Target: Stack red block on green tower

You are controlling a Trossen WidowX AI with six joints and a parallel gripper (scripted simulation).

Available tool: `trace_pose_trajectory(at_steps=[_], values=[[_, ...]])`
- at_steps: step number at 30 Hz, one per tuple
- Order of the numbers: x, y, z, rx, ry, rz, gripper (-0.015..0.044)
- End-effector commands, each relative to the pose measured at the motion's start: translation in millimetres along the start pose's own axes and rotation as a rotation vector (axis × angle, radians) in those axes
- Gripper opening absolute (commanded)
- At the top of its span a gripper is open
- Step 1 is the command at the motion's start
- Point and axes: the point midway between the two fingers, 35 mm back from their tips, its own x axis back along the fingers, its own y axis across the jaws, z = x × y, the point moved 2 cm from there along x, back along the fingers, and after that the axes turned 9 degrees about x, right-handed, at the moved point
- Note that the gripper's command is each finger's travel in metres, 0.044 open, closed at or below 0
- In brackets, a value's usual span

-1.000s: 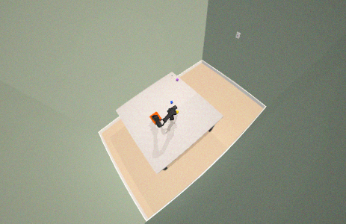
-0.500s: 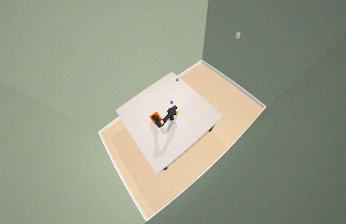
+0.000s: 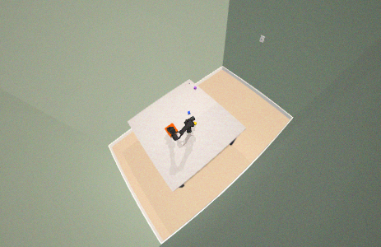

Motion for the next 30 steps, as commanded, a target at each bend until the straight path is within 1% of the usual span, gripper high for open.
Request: trace_pose_trajectory(at_steps=[1, 11, 30], values=[[0.0, 0.0, 0.0, 0.0, 0.0, 0.0, 0.0184], [0.0, 0.0, 0.0, 0.0, 0.0, 0.0, 0.044], [0.0, 0.0, 0.0, 0.0, 0.0, 0.0, 0.044]])
